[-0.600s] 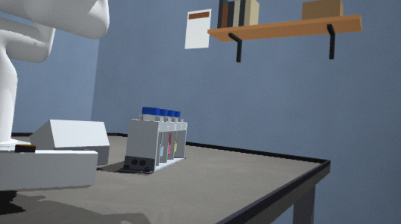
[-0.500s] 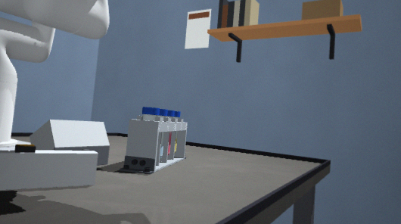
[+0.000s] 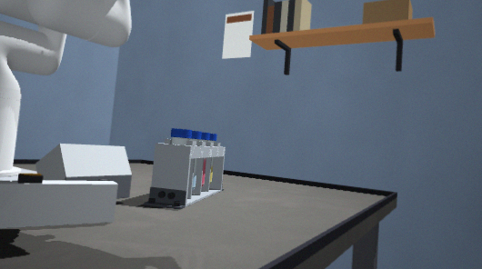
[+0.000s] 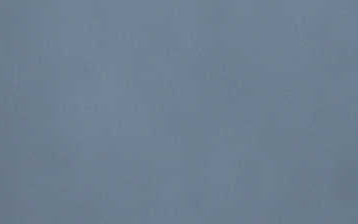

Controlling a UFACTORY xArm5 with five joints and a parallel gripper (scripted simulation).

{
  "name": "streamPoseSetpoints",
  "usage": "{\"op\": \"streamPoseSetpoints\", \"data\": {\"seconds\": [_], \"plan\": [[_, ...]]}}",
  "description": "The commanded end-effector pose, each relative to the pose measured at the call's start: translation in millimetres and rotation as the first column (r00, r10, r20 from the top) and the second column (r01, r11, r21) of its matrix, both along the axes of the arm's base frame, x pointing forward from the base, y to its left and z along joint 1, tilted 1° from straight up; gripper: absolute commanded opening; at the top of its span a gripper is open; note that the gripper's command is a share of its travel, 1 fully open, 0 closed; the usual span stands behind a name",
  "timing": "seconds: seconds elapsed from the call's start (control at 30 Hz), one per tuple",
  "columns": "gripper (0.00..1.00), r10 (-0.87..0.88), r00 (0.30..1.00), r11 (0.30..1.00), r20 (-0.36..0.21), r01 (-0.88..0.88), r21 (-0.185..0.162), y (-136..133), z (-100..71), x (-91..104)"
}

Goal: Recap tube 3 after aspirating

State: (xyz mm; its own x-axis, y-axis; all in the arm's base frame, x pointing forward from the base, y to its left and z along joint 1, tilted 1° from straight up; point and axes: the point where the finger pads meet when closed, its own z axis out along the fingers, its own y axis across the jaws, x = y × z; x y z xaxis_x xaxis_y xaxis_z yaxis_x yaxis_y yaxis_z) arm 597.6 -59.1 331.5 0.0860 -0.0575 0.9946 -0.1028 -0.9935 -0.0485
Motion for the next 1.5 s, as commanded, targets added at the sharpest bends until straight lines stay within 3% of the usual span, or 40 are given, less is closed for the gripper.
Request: {"op": "streamPoseSetpoints", "data": {"seconds": [0.0, 1.07, 1.1, 1.27, 1.3, 1.43, 1.47], "plan": [[0.46, 0.0, 1.0, 1.0, 0.004, 0.0, 0.0, 0, 1.9, 0.3], [0.46, 0.0, 1.0, 1.0, 0.004, 0.0, 0.0, 0, 1.9, 0.3], [0.46, 0.011, 1.0, 1.0, -0.004, -0.011, -0.01, 2, -3.0, -6.1], [0.46, 0.014, 0.986, 1.0, -0.168, -0.012, 0.011, 6, -17.3, 11.8], [0.46, 0.014, 0.986, 1.0, -0.169, -0.012, 0.011, 6, -17.3, 11.8], [0.46, 0.024, 0.958, 1.0, -0.284, -0.019, 0.019, 11, -31.1, 13.7], [0.46, 0.024, 0.958, 1.0, -0.284, -0.019, 0.019, 11, -31.1, 13.7]]}}
